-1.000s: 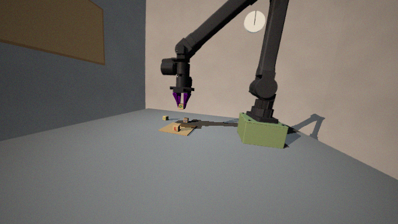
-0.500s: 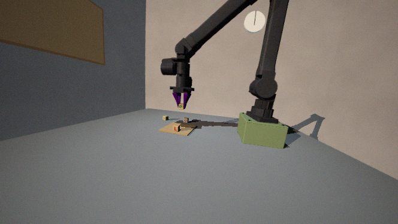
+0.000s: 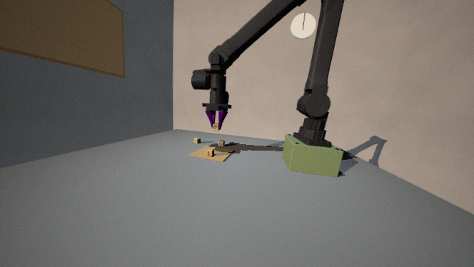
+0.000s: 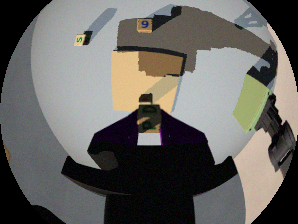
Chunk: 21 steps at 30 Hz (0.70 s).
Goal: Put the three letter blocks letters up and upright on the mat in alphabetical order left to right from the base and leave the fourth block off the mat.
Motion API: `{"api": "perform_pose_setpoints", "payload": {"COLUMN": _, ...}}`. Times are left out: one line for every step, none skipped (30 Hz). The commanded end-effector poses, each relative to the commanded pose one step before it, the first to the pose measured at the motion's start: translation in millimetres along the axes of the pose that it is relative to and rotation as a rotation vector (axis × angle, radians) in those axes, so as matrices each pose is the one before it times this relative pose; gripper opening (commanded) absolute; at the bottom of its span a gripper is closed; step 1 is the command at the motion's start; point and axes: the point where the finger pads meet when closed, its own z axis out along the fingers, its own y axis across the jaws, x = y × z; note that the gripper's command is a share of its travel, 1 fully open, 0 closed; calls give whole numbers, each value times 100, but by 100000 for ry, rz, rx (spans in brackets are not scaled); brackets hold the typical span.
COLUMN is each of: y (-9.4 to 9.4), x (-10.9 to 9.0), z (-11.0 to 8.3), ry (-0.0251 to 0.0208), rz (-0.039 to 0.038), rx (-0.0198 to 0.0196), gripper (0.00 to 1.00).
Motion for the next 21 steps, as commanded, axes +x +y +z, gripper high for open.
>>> {"api": "perform_pose_setpoints", "payload": {"y": 2677, "x": -397, "z": -1632, "ry": -382, "rz": 1841, "rx": -3970, "gripper": 20}}
{"api": "perform_pose_setpoints", "payload": {"y": 81, "x": 8, "z": -8, "ry": 1, "rz": 414, "rx": -1, "gripper": 20}}
{"api": "perform_pose_setpoints", "payload": {"y": 73, "x": 8, "z": -7, "ry": 1, "rz": 212, "rx": -1, "gripper": 20}}
{"api": "perform_pose_setpoints", "payload": {"y": 52, "x": 6, "z": -5, "ry": 1, "rz": 152, "rx": -1, "gripper": 20}}
{"api": "perform_pose_setpoints", "payload": {"y": 103, "x": 14, "z": -259, "ry": -10, "rz": 39, "rx": -699, "gripper": 20}}
{"api": "perform_pose_setpoints", "payload": {"y": 132, "x": 20, "z": -427, "ry": -16, "rz": -45, "rx": -1162, "gripper": 20}}
{"api": "perform_pose_setpoints", "payload": {"y": 46, "x": 7, "z": -151, "ry": -6, "rz": -21, "rx": -411, "gripper": 20}}
{"api": "perform_pose_setpoints", "payload": {"y": 0, "x": 0, "z": 0, "ry": 0, "rz": 0, "rx": 0, "gripper": 20}}
{"api": "perform_pose_setpoints", "payload": {"y": 20, "x": 0, "z": 0, "ry": -1, "rz": -4, "rx": -83, "gripper": 20}}
{"api": "perform_pose_setpoints", "payload": {"y": 2, "x": 0, "z": -1, "ry": 0, "rz": 0, "rx": -9, "gripper": 20}}
{"api": "perform_pose_setpoints", "payload": {"y": 0, "x": 0, "z": 0, "ry": 0, "rz": -72, "rx": -1, "gripper": 20}}
{"api": "perform_pose_setpoints", "payload": {"y": 0, "x": 0, "z": -1, "ry": 0, "rz": -80, "rx": -2, "gripper": 20}}
{"api": "perform_pose_setpoints", "payload": {"y": 0, "x": 0, "z": -1, "ry": 0, "rz": -11, "rx": -2, "gripper": 20}}
{"api": "perform_pose_setpoints", "payload": {"y": 0, "x": 0, "z": 0, "ry": 0, "rz": 0, "rx": 0, "gripper": 20}}
{"api": "perform_pose_setpoints", "payload": {"y": 0, "x": 0, "z": 0, "ry": 0, "rz": 0, "rx": 0, "gripper": 20}}
{"api": "perform_pose_setpoints", "payload": {"y": 0, "x": 0, "z": 1, "ry": 1, "rz": -9, "rx": 1, "gripper": 20}}
{"api": "perform_pose_setpoints", "payload": {"y": 0, "x": 0, "z": 0, "ry": 0, "rz": 0, "rx": 0, "gripper": 20}}
{"api": "perform_pose_setpoints", "payload": {"y": 4, "x": 0, "z": 12, "ry": 0, "rz": 0, "rx": -2, "gripper": 20}}
{"api": "perform_pose_setpoints", "payload": {"y": 25, "x": 0, "z": 79, "ry": 0, "rz": 0, "rx": -11, "gripper": 20}}
{"api": "perform_pose_setpoints", "payload": {"y": 64, "x": 0, "z": 204, "ry": 0, "rz": -1, "rx": -28, "gripper": 20}}
{"api": "perform_pose_setpoints", "payload": {"y": 115, "x": -1, "z": 375, "ry": 1, "rz": -15, "rx": -51, "gripper": 20}}
